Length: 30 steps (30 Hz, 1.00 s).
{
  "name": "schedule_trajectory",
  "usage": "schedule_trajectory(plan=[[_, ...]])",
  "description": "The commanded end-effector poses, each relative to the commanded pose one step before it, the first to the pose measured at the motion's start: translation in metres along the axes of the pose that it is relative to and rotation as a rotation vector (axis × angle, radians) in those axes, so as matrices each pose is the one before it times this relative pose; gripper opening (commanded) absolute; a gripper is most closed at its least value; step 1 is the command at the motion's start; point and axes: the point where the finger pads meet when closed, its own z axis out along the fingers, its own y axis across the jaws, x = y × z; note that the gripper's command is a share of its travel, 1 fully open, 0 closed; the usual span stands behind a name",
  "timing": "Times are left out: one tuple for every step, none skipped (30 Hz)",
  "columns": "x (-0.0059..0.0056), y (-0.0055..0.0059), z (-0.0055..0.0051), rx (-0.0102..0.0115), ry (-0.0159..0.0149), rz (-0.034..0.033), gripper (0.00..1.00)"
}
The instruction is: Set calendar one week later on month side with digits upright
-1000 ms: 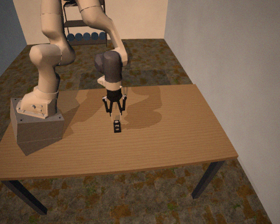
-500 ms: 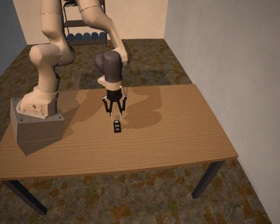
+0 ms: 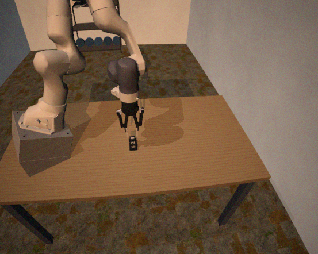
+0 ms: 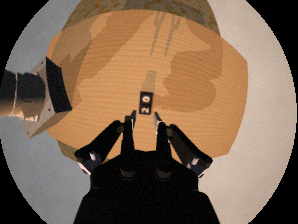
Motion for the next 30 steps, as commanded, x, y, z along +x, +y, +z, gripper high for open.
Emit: schedule_trajectory(plan=[[0.00027,0.00066,0.00266,-0.00021,-0.00107,0.00297,0.29],[0.00000,0.00000,0.00000,0.00000,0.00000,0.00000,0.29],[0.00000,0.00000,0.00000,0.00000,0.00000,0.00000,0.29],[0.00002,0.00002,0.00085,0.00000,0.00001,0.00001,0.29],[0.00002,0.00003,0.00093,-0.00003,0.00003,-0.00001,0.29],[0.00002,0.00002,0.00101,0.00000,0.00000,0.00000,0.29],[0.00002,0.00000,0.00109,0.00002,-0.00002,0.00001,0.29],[0.00002,0.00000,0.00116,0.00003,-0.00003,0.00001,0.29],[0.00003,0.00004,0.00122,-0.00004,0.00004,-0.00001,0.29],[0.00003,0.00002,0.00128,-0.00001,0.00001,0.00000,0.29],[0.00002,0.00000,0.00135,0.00004,-0.00003,0.00001,0.29],[0.00003,0.00003,0.00139,-0.00001,0.00001,0.00000,0.29],[0.00003,0.00003,0.00144,-0.00003,0.00002,-0.00001,0.29],[0.00002,0.00001,0.00148,0.00003,-0.00003,0.00001,0.29],[0.00003,0.00002,0.00151,0.00001,-0.00001,0.00000,0.29],[0.00004,0.00004,0.00153,-0.00003,0.00003,-0.00001,0.29],[0.00003,0.00001,0.00156,0.00003,-0.00002,0.00001,0.29],[0.00003,0.00002,0.00157,0.00000,0.00000,0.00000,0.29],[0.00000,0.00000,0.00000,0.00000,0.00000,0.00000,0.29],[0.00000,0.00000,0.00000,0.00000,0.00000,0.00000,0.29],[0.00004,0.00004,0.00158,-0.00003,0.00003,-0.00001,0.29],[0.00003,0.00001,0.00158,0.00003,-0.00003,0.00001,0.29],[0.00003,0.00002,0.00157,0.00000,0.00000,0.00000,0.29],[0.00003,0.00004,0.00156,-0.00003,0.00002,-0.00001,0.29],[0.00003,0.00001,0.00154,0.00003,-0.00003,0.00001,0.29],[0.00003,0.00002,0.00151,-0.00001,0.00000,0.00000,0.29],[0.00003,0.00003,0.00148,-0.00003,0.00002,-0.00001,0.29],[0.00003,0.00001,0.00144,0.00003,-0.00002,0.00001,0.29],[0.00003,0.00001,0.00139,0.00001,-0.00001,0.00000,0.29],[0.00003,0.00004,0.00134,-0.00004,0.00003,-0.00001,0.29]])
